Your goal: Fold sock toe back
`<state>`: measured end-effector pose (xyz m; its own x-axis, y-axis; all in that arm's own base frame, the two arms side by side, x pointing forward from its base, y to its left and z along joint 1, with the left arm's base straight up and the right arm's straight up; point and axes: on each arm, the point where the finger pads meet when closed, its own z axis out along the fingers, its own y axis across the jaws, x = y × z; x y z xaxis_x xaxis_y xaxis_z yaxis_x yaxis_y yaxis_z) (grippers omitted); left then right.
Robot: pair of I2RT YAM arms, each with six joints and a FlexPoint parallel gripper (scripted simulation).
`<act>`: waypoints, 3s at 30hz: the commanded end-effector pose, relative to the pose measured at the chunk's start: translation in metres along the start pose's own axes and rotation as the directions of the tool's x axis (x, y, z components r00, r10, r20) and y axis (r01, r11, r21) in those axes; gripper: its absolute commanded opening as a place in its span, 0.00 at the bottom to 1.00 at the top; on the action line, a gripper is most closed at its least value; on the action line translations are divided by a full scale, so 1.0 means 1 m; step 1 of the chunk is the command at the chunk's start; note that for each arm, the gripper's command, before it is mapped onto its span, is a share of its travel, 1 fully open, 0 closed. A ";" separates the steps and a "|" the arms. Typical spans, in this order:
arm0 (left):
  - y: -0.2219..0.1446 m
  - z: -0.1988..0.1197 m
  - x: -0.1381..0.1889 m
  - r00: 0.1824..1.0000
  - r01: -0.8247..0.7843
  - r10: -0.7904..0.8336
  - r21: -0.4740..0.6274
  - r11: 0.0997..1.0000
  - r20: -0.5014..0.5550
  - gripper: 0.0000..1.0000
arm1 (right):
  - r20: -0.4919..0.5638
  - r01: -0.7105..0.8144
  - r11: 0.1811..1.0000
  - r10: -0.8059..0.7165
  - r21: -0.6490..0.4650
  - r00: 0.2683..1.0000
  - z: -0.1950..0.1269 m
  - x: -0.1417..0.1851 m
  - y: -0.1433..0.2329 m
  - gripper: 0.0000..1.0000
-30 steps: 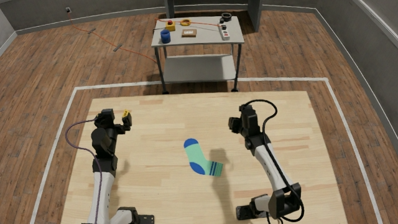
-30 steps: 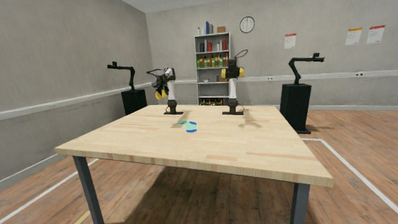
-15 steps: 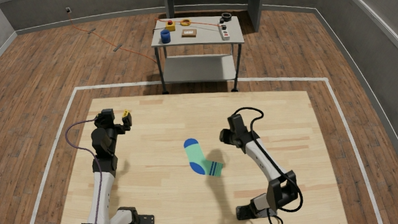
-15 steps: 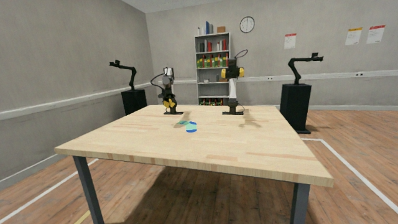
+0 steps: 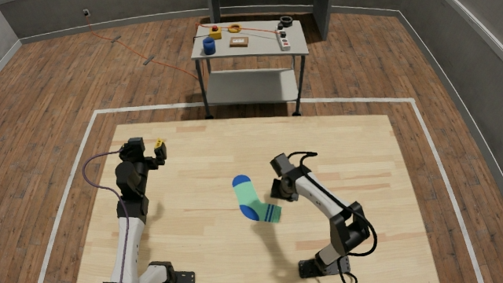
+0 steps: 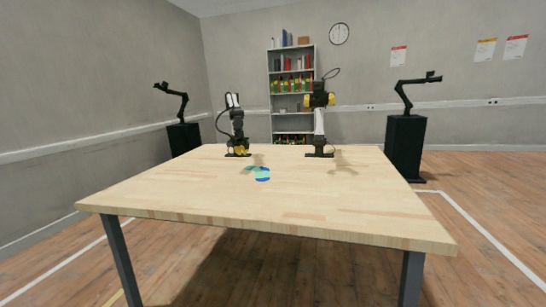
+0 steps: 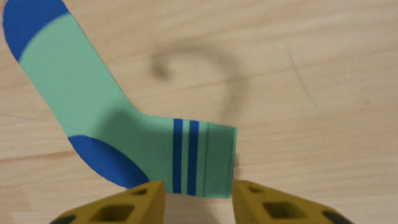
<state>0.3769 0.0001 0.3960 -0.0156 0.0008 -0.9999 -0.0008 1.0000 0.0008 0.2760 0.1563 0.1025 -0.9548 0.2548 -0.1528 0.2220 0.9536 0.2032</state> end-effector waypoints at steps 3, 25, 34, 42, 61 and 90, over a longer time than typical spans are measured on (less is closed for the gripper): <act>0.000 -0.002 -0.006 1.000 0.001 -0.001 0.001 1.000 0.016 1.00 | -0.153 -0.075 0.989 0.094 0.131 0.984 0.008 0.038 -0.007 0.34; 0.000 -0.002 -0.006 1.000 0.001 -0.001 0.001 1.000 0.016 1.00 | -0.129 -0.042 0.992 0.057 0.121 0.990 0.057 0.044 -0.014 0.34; 0.000 -0.002 -0.006 1.000 0.001 -0.001 0.001 1.000 0.016 1.00 | -0.117 -0.044 0.993 0.057 0.106 0.992 0.066 0.038 -0.009 0.34; 0.000 -0.002 -0.006 1.000 0.001 -0.001 0.001 1.000 0.016 1.00 | -0.132 -0.040 0.992 0.056 0.120 0.990 0.068 0.045 -0.016 0.34; 0.000 -0.002 -0.006 1.000 0.001 -0.001 0.001 1.000 0.016 1.00 | -0.152 -0.047 0.987 0.070 0.154 0.986 0.094 0.055 -0.032 0.34; 0.000 -0.002 -0.006 1.000 0.001 -0.001 0.001 1.000 0.016 1.00 | -0.187 -0.044 0.997 0.056 0.066 0.981 0.103 0.067 -0.020 0.17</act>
<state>0.3769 0.0001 0.3960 -0.0156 0.0008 -0.9999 -0.0008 1.0000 0.0008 0.2386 0.1620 0.0098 -0.9583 0.2858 -0.0037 0.2831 0.9510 0.1240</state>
